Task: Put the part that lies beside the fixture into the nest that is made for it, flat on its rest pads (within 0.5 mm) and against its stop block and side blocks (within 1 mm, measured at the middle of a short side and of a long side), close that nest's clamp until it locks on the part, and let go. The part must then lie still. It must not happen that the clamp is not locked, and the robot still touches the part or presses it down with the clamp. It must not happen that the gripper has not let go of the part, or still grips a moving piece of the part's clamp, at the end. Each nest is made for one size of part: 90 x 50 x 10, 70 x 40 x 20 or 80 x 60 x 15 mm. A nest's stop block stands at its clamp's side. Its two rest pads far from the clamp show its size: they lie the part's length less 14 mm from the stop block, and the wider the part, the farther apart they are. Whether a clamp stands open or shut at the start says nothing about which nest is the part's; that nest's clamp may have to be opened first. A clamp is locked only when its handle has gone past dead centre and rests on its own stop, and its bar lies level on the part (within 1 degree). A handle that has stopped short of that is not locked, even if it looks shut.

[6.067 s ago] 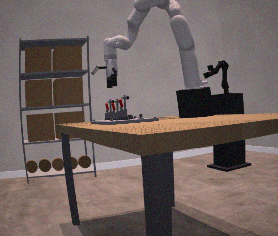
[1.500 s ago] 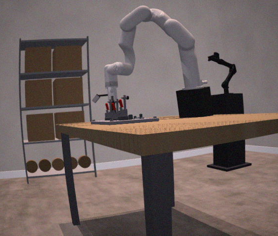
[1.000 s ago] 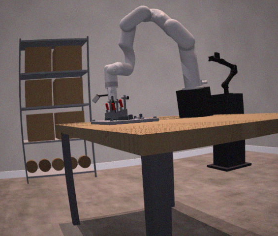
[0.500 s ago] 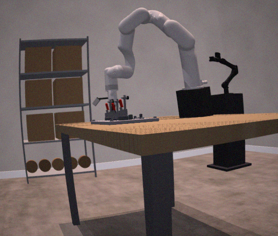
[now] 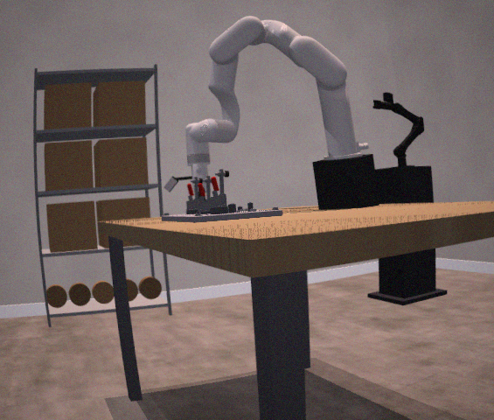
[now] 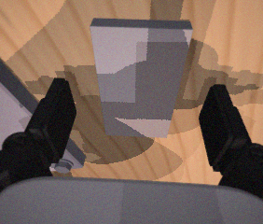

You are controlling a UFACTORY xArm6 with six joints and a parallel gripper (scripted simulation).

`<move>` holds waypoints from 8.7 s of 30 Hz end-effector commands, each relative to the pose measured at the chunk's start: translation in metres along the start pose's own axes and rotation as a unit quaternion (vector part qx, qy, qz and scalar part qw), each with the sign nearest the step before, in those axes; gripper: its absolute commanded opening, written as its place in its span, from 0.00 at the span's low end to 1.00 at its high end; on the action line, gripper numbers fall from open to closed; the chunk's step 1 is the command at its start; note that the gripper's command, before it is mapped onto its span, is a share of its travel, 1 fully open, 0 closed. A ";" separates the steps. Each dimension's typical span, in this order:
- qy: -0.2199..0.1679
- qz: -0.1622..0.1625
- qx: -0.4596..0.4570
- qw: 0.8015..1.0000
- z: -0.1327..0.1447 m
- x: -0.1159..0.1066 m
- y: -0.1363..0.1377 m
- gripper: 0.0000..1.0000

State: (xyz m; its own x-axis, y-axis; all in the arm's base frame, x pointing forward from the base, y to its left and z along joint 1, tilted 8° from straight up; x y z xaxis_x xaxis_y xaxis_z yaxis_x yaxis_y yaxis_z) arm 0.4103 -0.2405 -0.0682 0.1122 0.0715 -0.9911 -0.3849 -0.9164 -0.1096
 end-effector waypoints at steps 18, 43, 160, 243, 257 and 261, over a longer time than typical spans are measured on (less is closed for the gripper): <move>0.002 0.000 0.000 1.000 -0.001 -0.001 0.000 0.00; 0.002 0.000 0.000 1.000 -0.001 -0.001 0.000 0.00; 0.002 0.001 -0.151 0.989 -0.001 -0.120 0.000 0.00; 0.002 0.001 -0.151 0.989 0.017 -0.092 0.008 0.00; 0.002 0.001 -0.151 0.989 0.028 -0.091 -0.016 0.00; 0.002 0.001 -0.151 0.989 0.035 -0.090 -0.032 0.00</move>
State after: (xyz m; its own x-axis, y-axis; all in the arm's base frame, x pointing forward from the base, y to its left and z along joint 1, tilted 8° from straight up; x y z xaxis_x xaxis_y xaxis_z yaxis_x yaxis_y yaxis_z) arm 0.3792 -0.2189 0.0201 0.1115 0.0728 -0.9911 -0.0939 -0.9921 -0.0835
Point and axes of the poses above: the point where the finger pads meet when closed, its own x axis out along the fingers, its own y axis across the jaws, z = x × y, the point moved 4 cm from there along -x, back along the fingers, and after that the axes turned 7 degrees about x, right-handed, at the moved point
